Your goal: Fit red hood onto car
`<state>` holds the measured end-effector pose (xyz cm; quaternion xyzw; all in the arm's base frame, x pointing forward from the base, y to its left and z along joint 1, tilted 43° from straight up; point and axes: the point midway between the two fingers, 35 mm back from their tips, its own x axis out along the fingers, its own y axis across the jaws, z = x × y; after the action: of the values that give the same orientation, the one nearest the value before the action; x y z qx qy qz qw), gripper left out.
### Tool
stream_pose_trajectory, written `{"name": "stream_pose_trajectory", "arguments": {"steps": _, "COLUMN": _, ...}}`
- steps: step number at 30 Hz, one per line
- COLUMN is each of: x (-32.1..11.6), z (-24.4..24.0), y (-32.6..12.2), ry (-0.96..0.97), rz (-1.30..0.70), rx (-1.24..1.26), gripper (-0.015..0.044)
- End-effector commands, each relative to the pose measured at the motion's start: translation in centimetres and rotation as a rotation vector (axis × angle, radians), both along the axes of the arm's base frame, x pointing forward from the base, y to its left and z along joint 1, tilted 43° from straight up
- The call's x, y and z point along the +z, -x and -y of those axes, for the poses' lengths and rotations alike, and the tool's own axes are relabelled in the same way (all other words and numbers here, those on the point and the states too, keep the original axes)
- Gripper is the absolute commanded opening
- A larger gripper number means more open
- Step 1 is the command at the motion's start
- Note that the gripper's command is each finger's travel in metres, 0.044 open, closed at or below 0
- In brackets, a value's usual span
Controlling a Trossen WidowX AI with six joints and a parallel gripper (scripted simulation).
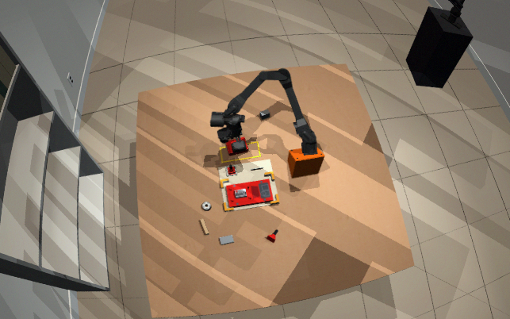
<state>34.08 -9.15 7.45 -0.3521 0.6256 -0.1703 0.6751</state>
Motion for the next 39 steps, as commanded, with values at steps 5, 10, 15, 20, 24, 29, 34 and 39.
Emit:
{"name": "stream_pose_trajectory", "arguments": {"steps": 5, "x": -0.8, "z": 0.6, "y": 0.1, "ry": -0.001, "rz": -0.012, "rx": 0.002, "gripper": 0.044}}
{"name": "stream_pose_trajectory", "arguments": {"steps": 10, "x": -1.2, "z": 0.9, "y": 0.0, "ry": -0.001, "rz": -0.012, "rx": 0.002, "gripper": 0.044}}
{"name": "stream_pose_trajectory", "arguments": {"steps": 15, "x": -1.5, "z": 1.3, "y": 0.0, "ry": 0.0, "rz": -0.012, "rx": 0.002, "gripper": 0.044}}
{"name": "stream_pose_trajectory", "arguments": {"steps": 20, "x": -1.7, "z": 1.5, "y": 0.0, "ry": 0.0, "rz": -0.012, "rx": 0.002, "gripper": 0.044}}
{"name": "stream_pose_trajectory", "arguments": {"steps": 24, "x": -1.7, "z": 1.5, "y": 0.0, "ry": 0.0, "rz": -0.012, "rx": 0.002, "gripper": 0.044}}
{"name": "stream_pose_trajectory", "arguments": {"steps": 29, "x": -1.9, "z": 1.7, "y": -0.1, "ry": 0.0, "rz": -0.012, "rx": 0.002, "gripper": 0.044}}
{"name": "stream_pose_trajectory", "arguments": {"steps": 34, "x": -2.1, "z": 1.8, "y": -0.1, "ry": 0.0, "rz": -0.012, "rx": 0.002, "gripper": 0.044}}
{"name": "stream_pose_trajectory", "arguments": {"steps": 39, "x": -2.3, "z": 2.0, "y": -0.2, "ry": 0.0, "rz": -0.012, "rx": 0.002, "gripper": 0.044}}
